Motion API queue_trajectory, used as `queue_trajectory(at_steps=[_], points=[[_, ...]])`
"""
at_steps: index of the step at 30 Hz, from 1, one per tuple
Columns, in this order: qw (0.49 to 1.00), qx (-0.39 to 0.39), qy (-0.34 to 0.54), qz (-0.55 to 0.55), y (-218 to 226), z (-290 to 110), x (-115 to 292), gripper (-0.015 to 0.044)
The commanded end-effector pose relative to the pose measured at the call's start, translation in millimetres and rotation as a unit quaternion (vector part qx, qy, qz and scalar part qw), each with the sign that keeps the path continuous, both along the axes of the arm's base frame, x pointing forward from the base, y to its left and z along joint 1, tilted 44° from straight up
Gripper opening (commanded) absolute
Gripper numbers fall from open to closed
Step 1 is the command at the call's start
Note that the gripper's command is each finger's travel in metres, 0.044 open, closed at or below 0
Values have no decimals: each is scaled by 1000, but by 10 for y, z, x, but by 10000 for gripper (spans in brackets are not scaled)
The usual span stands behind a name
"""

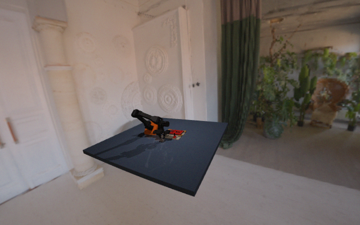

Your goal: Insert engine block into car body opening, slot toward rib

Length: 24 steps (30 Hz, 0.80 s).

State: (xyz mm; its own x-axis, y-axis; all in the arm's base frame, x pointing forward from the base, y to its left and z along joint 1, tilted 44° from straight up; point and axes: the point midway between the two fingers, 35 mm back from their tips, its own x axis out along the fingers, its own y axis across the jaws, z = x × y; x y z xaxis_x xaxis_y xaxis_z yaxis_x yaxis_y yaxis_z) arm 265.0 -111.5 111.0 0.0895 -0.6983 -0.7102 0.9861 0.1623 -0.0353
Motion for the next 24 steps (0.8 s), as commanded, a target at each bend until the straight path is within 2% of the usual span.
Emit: queue_trajectory(at_steps=[1, 24], points=[[1000, -3, -23, 6, 63, 81, 72, 0], [1000, 8, -4, -1, 506, 542, 67, 0]])
